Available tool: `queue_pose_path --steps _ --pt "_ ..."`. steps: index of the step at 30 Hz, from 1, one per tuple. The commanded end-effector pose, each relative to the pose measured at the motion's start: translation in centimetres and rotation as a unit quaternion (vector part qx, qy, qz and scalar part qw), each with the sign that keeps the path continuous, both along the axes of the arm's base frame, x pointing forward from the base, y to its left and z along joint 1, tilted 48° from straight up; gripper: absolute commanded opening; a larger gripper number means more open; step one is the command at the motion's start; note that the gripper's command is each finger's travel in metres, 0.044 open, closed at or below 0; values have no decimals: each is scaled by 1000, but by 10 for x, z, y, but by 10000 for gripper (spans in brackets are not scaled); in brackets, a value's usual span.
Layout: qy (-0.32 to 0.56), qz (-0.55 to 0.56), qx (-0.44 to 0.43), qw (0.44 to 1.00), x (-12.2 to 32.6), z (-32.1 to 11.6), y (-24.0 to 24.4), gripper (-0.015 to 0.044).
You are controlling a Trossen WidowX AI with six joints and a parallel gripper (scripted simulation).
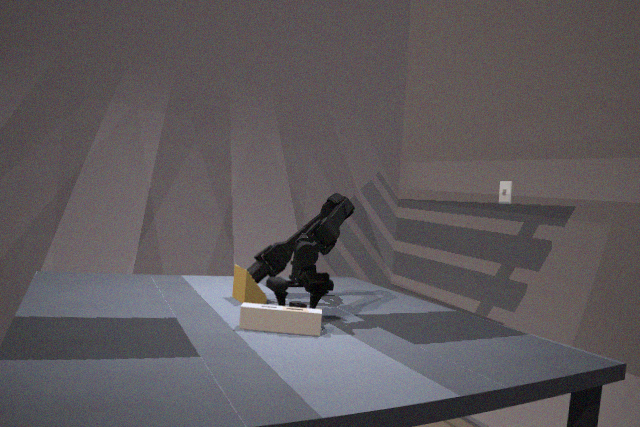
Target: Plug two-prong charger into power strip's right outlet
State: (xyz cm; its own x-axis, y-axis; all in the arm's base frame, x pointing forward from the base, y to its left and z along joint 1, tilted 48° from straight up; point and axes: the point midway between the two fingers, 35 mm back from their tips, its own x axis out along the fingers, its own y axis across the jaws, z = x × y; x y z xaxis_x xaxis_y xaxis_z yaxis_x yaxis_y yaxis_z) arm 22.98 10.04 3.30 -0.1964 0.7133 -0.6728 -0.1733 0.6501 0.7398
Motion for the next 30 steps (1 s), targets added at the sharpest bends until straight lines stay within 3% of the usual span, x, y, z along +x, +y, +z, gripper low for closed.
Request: queue_pose_path --steps 1,11,17,20,30 --pt "0 0 0 1000 0 0 0 387" --pt "0 0 0 1000 0 0 0 125" --pt "0 0 0 1000 0 0 0 85" --pt "0 0 0 1000 1 3 -3 6" --pt "4 -2 -1 1000 3 26 -32 0"
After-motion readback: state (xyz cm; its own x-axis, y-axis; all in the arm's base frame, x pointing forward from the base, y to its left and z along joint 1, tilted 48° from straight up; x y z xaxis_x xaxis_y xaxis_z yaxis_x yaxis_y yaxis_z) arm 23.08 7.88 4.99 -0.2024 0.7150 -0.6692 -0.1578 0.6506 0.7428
